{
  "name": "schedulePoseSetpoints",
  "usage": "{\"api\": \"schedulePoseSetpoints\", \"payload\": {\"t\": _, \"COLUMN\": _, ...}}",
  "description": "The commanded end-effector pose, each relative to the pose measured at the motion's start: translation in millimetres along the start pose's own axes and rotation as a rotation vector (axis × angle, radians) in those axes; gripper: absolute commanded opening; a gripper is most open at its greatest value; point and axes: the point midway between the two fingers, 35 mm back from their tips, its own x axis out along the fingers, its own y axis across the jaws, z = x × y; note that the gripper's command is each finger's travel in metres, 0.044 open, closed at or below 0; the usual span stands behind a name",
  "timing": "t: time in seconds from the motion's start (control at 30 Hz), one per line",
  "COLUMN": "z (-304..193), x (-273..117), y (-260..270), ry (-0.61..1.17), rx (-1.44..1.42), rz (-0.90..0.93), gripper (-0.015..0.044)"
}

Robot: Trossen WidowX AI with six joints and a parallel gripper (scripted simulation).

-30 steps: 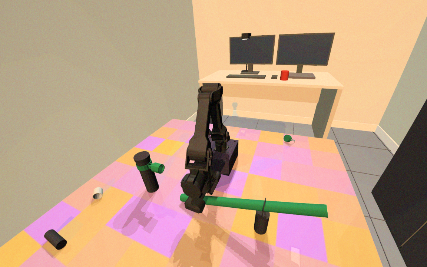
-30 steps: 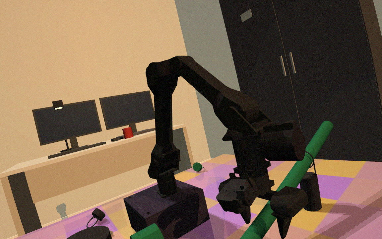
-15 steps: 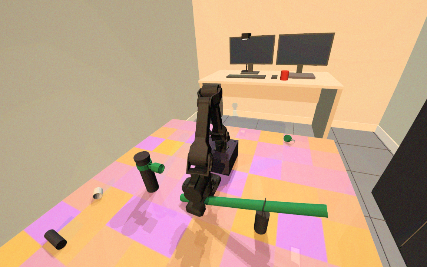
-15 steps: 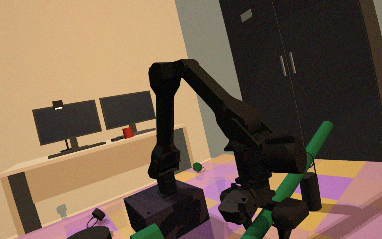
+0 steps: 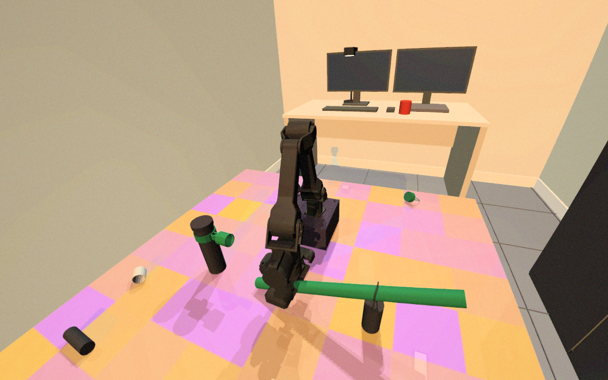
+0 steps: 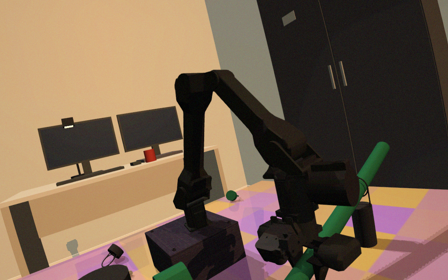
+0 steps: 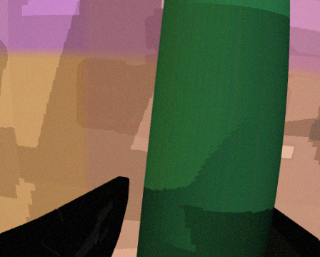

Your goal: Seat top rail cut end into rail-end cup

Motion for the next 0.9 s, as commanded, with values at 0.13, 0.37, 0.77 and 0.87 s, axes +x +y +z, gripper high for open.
{"api": "schedulePoseSetpoints", "payload": {"t": 0.13, "z": 0.2, "x": 0.3, "y": 1.6, "ry": -0.002, "rx": 0.002, "rz": 0.007, "gripper": 0.0143}}
{"api": "schedulePoseSetpoints", "payload": {"t": 0.37, "z": 0.2, "x": -3.4, "y": 0.6, "ry": -0.002, "rx": 0.002, "rz": 0.007, "gripper": 0.0018}}
{"api": "schedulePoseSetpoints", "payload": {"t": 0.77, "z": 28.7, "x": -47.6, "y": -3.1, "ry": -0.202, "rx": 0.028, "rz": 0.000, "gripper": 0.0000}}
{"api": "schedulePoseSetpoints", "payload": {"t": 0.87, "z": 40.4, "x": -67.4, "y": -5.8, "ry": -0.284, "rx": 0.037, "rz": 0.000, "gripper": 0.0000}}
